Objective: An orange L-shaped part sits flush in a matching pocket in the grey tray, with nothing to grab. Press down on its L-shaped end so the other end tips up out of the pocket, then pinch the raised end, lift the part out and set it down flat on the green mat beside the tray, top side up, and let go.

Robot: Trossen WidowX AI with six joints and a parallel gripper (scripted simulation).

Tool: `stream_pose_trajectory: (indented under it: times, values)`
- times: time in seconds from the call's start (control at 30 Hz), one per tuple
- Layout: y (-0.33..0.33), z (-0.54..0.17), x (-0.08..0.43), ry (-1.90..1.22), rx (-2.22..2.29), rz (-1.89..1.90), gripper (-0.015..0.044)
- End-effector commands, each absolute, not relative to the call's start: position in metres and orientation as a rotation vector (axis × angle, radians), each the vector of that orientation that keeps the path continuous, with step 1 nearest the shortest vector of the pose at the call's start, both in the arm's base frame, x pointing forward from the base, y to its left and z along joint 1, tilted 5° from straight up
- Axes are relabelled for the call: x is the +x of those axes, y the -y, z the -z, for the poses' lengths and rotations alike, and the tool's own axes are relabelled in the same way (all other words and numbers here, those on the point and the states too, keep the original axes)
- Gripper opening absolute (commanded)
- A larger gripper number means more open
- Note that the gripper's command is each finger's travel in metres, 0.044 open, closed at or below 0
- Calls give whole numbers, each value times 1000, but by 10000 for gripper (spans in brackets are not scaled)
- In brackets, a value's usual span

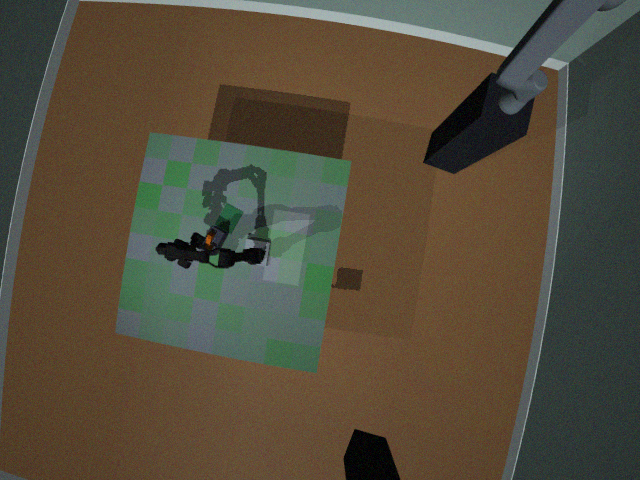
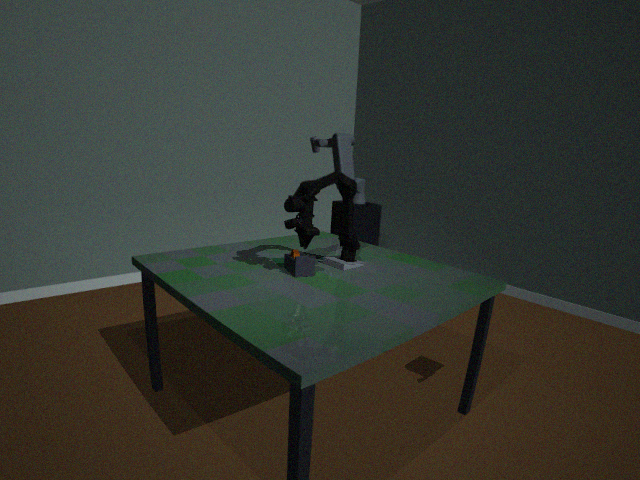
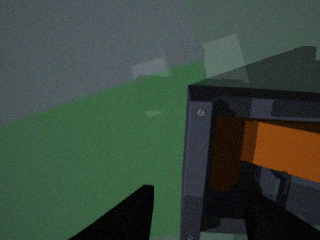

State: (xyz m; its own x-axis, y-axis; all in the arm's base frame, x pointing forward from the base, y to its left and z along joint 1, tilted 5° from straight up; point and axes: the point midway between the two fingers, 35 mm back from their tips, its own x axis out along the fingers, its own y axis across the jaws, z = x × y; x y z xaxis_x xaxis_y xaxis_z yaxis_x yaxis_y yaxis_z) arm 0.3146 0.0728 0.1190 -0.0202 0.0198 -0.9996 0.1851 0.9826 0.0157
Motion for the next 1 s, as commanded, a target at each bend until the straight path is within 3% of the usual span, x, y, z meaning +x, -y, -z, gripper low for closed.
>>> stream_pose_trajectory:
  times: [0.0,0.97]
  values:
    - [-71,-74,306,-1621,148,142,180]
    - [-71,-46,304,-1622,147,142,180]
